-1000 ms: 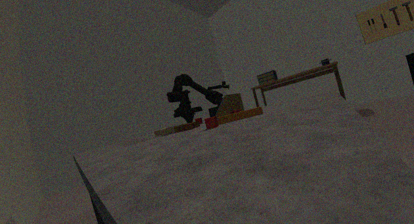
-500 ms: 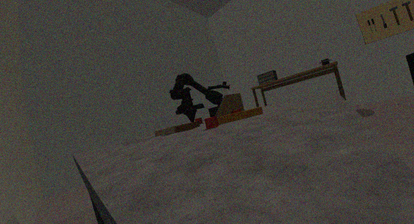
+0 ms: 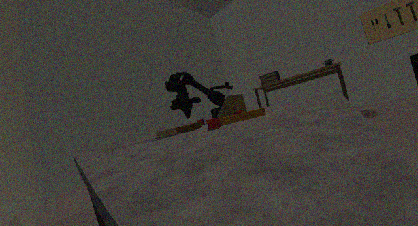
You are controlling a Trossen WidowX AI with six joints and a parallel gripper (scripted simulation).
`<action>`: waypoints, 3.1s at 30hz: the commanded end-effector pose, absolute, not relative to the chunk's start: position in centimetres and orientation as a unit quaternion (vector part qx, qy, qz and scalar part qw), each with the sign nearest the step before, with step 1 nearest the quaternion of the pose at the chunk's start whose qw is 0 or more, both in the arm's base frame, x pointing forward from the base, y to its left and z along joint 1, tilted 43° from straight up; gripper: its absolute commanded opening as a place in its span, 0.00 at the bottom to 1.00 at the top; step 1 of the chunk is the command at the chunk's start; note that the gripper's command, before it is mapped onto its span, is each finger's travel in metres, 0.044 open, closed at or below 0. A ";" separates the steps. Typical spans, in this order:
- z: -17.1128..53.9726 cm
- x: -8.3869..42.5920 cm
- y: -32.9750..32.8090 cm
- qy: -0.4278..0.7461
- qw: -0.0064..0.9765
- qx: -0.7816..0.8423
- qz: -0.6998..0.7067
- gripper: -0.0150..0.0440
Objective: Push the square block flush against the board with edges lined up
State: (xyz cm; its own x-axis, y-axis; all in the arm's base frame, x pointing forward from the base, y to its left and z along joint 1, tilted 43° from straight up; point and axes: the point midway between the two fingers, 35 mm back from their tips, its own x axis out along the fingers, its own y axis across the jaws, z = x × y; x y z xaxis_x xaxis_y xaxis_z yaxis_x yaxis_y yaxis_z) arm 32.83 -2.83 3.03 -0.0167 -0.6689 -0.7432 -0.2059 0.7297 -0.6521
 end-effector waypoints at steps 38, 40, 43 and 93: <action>-7.6 42.1 0.3 0.696 0.601 -0.370 -0.133 0.25; -7.5 42.0 0.3 0.696 0.601 -0.370 -0.133 0.25; -7.4 41.7 0.2 0.696 0.601 -0.370 -0.133 0.25; -6.3 38.3 -1.0 0.697 0.600 -0.371 -0.133 0.25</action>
State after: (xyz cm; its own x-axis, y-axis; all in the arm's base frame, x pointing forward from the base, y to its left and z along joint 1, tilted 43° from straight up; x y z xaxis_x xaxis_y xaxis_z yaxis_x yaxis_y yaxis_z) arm 38.10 -0.92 -6.10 0.0008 -0.6729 -0.7398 -0.3506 0.6926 -0.6303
